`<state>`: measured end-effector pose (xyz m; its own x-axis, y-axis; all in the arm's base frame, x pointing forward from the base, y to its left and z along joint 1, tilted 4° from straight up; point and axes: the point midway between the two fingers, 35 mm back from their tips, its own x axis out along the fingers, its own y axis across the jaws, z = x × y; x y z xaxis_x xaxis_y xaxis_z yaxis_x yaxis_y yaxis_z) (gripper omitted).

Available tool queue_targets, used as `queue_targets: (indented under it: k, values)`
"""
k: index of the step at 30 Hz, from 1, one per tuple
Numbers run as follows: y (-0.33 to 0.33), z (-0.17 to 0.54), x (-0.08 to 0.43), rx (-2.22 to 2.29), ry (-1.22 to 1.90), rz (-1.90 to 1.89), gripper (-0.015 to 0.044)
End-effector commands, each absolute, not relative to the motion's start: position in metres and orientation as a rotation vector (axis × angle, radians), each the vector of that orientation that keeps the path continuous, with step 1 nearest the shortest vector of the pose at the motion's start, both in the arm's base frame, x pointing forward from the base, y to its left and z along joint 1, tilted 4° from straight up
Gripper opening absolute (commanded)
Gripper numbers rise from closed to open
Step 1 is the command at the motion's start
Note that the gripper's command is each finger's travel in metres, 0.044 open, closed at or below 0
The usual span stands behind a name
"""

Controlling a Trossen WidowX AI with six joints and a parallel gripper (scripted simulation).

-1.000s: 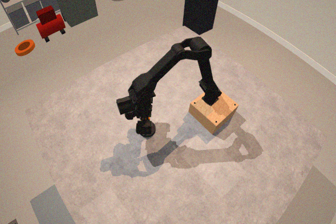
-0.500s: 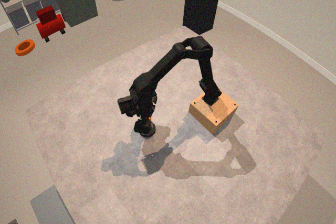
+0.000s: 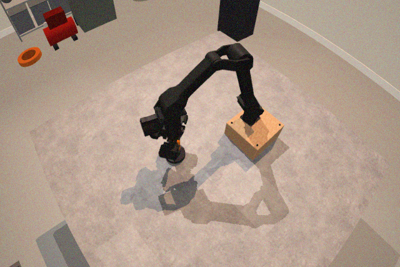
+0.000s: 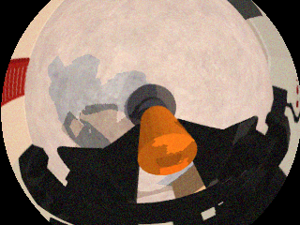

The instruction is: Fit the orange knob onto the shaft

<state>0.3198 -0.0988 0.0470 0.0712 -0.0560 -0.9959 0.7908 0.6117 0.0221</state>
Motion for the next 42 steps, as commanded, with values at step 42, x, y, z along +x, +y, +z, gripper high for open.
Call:
queue_targets:
  k: [42]
  values:
    - [-0.0985,0.0494,0.3197,0.857,1.287,-0.868,0.0]
